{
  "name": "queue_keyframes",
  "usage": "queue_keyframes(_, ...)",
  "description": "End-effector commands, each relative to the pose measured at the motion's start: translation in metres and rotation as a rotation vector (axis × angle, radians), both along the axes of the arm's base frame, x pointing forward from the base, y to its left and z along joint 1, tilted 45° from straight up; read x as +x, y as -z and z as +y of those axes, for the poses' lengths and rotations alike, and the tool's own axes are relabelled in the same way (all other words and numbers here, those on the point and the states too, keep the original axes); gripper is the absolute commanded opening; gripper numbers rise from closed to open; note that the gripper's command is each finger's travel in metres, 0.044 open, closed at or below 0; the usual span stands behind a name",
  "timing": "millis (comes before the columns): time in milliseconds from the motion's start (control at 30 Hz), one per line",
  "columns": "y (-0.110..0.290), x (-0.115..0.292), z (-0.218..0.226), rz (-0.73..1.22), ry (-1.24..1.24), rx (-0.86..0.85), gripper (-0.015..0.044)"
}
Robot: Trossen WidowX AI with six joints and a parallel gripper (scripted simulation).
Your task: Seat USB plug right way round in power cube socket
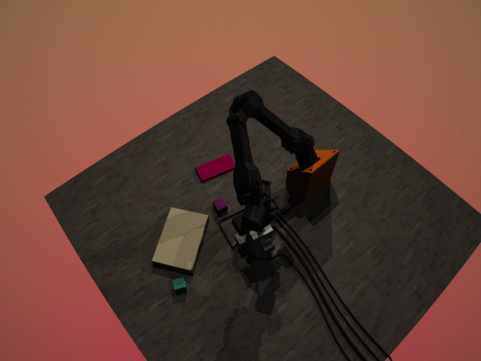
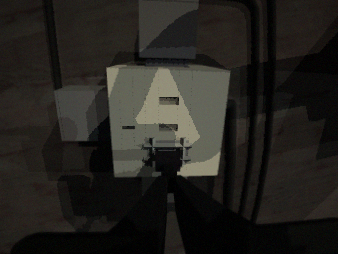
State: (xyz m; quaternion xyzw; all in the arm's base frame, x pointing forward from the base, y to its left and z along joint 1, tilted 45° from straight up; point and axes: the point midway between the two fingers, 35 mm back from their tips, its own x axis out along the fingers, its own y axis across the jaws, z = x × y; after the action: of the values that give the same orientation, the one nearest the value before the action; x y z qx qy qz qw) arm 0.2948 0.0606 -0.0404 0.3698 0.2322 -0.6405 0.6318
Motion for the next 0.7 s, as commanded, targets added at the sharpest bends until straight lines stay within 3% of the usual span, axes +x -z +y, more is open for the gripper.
queue_keyframes(0, 0.0007, -0.0008, -0.0038, 0.004, 0.002, -0.008, 0.0000)
queue_keyframes(300, 0.0007, -0.0008, -0.0038, 0.004, 0.002, -0.008, 0.0000)
queue_keyframes(433, 0.0000, 0.0000, -0.0001, 0.000, 0.000, 0.000, 0.0095)
queue_keyframes(667, 0.0000, 0.0000, -0.0001, 0.000, 0.000, 0.000, 0.0095)
